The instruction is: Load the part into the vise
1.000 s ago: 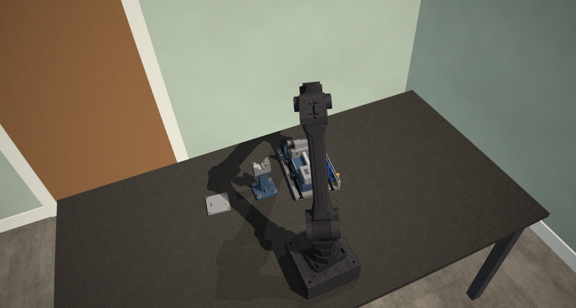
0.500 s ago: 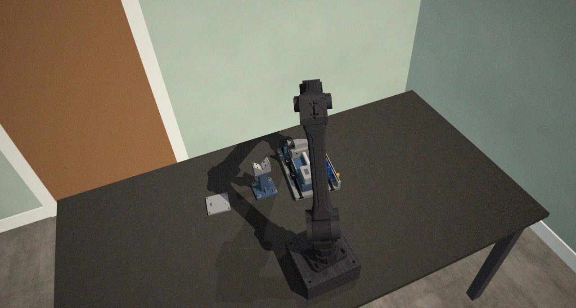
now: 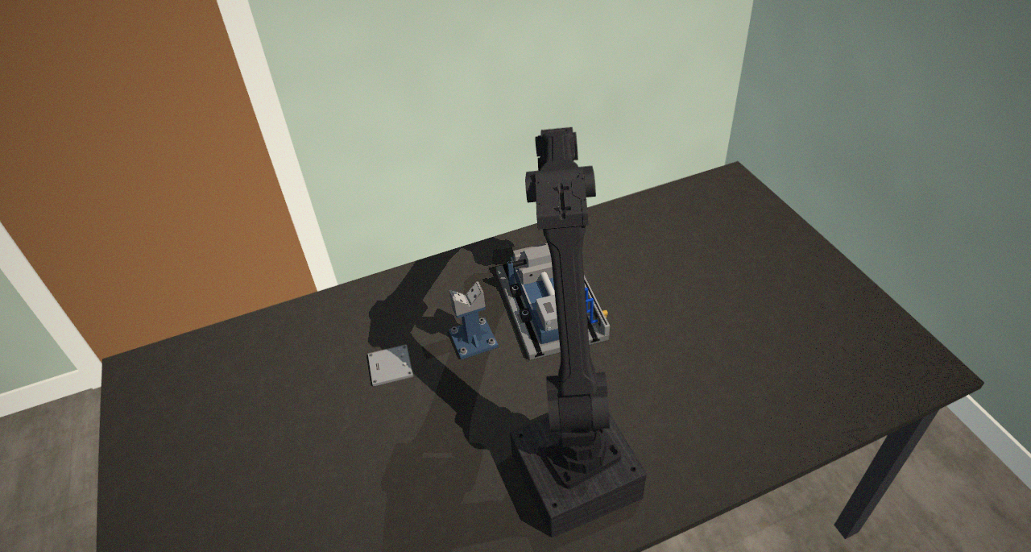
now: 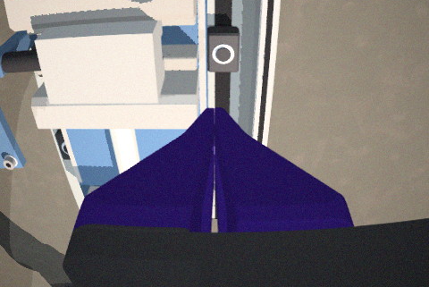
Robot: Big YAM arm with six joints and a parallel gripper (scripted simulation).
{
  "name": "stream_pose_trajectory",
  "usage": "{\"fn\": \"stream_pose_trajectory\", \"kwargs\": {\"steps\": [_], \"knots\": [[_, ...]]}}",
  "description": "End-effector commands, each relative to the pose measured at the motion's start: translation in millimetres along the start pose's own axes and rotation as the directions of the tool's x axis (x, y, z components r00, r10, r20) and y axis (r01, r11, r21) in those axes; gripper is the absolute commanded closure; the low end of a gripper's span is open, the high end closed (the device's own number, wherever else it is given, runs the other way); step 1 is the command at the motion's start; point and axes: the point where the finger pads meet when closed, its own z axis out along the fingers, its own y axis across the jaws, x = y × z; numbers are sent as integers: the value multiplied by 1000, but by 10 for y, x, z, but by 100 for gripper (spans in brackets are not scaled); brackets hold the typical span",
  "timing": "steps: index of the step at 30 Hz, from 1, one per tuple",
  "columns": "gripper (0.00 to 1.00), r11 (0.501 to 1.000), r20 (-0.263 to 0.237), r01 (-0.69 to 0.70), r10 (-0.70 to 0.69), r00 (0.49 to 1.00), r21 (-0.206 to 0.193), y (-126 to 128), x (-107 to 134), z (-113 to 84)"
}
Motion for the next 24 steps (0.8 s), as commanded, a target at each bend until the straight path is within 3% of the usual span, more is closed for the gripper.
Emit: {"fn": "stream_pose_trajectory", "kwargs": {"steps": [1,6,7,12,14,24], "knots": [[100,1000,73,1,-3,997,21,-100,-177,-429],[100,1000,73,1,-2,997,21,-100,-174,-469],[100,1000,27,-3,3,1000,7,-86,-72,-262],[100,1000,73,0,-1,997,21,-111,-186,-465],[100,1000,54,-1,0,999,15,-92,-120,-397],[100,1000,54,-1,0,999,15,-91,-121,-397]]}}
